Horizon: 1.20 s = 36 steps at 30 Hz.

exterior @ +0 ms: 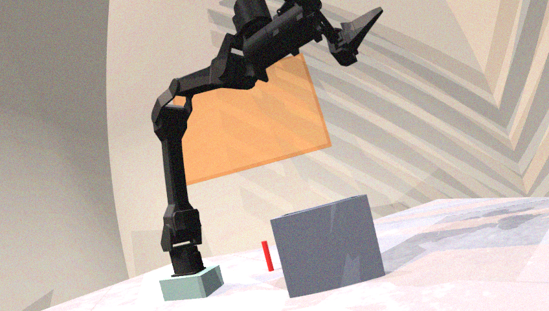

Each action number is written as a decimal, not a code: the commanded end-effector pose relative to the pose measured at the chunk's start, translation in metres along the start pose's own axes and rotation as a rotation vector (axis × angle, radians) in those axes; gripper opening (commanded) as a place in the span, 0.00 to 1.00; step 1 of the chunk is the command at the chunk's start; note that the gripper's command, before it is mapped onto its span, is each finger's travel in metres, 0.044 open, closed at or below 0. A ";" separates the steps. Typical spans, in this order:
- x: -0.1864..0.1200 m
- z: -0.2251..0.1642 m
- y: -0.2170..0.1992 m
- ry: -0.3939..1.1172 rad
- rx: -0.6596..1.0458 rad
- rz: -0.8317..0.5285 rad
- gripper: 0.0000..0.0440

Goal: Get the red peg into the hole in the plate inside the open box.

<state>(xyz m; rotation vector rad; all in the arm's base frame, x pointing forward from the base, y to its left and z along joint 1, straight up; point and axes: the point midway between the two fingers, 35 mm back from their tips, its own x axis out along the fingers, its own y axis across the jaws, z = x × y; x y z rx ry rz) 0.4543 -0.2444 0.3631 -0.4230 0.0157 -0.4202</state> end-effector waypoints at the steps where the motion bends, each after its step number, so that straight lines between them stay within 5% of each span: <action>1: -0.006 0.008 0.019 0.027 0.103 0.050 1.00; 18: -0.059 0.030 0.126 0.262 0.570 0.306 1.00; 36: -0.167 0.016 0.230 0.735 0.899 0.512 1.00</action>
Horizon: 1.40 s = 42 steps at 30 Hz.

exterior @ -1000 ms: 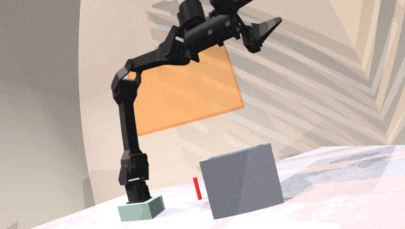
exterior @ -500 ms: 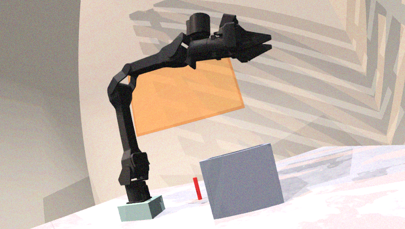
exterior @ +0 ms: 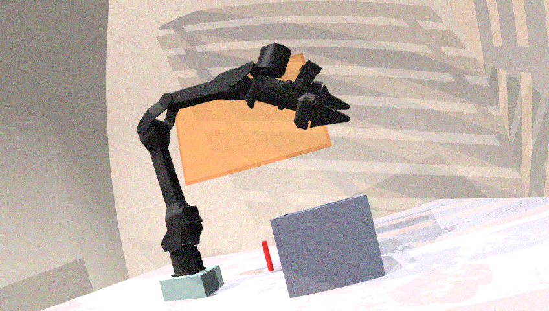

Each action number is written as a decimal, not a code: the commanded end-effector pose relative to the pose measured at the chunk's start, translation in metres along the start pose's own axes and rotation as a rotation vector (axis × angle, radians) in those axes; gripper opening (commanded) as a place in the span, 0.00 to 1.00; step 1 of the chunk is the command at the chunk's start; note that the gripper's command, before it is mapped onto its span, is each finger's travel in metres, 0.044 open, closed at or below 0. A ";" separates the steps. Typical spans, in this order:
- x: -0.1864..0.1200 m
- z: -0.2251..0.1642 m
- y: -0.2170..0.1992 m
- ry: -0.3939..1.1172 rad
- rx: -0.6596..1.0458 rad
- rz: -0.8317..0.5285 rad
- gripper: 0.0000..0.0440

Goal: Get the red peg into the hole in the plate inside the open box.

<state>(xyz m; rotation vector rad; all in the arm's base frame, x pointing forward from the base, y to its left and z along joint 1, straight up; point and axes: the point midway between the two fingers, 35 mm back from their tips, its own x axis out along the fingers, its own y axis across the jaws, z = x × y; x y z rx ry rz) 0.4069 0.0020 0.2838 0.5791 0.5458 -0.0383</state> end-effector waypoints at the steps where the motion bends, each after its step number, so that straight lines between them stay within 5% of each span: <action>1: -0.006 -0.031 0.008 0.099 0.069 0.005 1.00; 19: -0.053 -0.167 0.026 0.555 0.368 -0.142 0.99; 42: -0.116 -0.278 -0.007 0.813 0.675 -0.680 1.00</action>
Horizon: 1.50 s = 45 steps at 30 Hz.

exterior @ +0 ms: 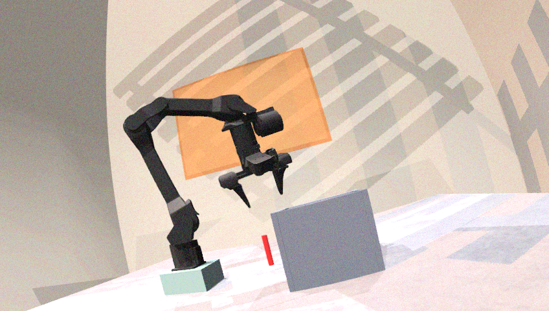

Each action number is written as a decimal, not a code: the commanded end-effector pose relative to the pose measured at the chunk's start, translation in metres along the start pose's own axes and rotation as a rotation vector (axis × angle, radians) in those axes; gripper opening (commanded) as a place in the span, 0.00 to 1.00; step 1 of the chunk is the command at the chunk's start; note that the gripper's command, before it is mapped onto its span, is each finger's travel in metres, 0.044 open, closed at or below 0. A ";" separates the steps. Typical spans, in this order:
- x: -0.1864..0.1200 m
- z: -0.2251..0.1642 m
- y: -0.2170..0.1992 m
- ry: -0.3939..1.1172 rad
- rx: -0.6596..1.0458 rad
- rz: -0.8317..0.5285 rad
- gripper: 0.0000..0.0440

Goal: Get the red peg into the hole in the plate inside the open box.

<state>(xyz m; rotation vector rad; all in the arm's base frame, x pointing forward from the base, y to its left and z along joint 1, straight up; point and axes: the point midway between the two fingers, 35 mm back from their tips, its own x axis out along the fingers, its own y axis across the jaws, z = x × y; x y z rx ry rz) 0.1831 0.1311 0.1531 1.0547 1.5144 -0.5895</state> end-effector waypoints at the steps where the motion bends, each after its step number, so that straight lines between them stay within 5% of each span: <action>1: 0.010 -0.003 -0.015 -0.010 0.064 -0.078 1.00; 16: 0.045 -0.002 -0.039 -0.085 0.176 -0.234 1.00; 34: 0.102 0.021 -0.053 -0.158 0.247 -0.261 0.97; 38: 0.112 0.023 -0.054 -0.165 0.255 -0.255 0.87; 45: 0.128 0.025 -0.049 -0.160 0.250 -0.244 0.47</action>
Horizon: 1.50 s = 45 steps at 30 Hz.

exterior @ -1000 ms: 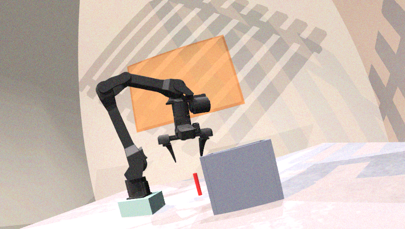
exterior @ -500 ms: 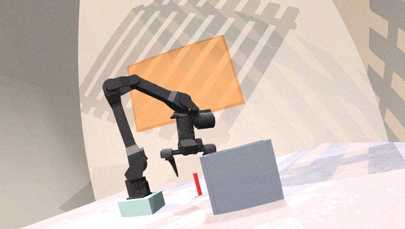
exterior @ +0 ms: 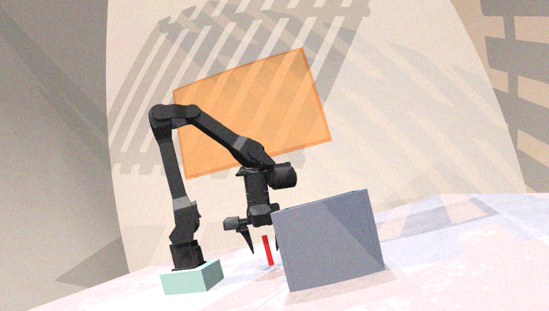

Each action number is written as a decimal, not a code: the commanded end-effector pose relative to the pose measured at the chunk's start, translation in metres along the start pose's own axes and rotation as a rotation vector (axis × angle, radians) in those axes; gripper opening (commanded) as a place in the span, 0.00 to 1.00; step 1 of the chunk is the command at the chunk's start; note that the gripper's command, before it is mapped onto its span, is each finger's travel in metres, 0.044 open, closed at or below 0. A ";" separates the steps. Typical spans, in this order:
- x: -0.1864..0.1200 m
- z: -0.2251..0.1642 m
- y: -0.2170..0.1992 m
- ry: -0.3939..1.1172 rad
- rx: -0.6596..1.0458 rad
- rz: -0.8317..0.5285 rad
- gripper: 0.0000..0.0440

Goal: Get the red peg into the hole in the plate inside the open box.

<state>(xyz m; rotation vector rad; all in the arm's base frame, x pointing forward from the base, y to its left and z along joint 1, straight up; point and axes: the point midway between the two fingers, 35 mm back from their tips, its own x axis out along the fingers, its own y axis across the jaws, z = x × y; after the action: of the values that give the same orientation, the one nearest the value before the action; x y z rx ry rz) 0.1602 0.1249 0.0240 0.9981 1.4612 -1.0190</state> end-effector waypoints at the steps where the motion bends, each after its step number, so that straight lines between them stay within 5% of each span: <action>1: 0.010 0.000 0.001 -0.005 -0.001 -0.010 0.41; 9: 0.015 -0.005 0.012 0.012 -0.038 0.012 0.00; 25: -0.032 -0.018 0.039 0.098 -0.003 0.174 0.00; 45: -0.128 0.006 0.065 0.064 -0.041 0.399 0.00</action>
<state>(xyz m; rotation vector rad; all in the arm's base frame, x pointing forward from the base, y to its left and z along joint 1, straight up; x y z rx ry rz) 0.2309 0.1372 0.1297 1.2349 1.2973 -0.6964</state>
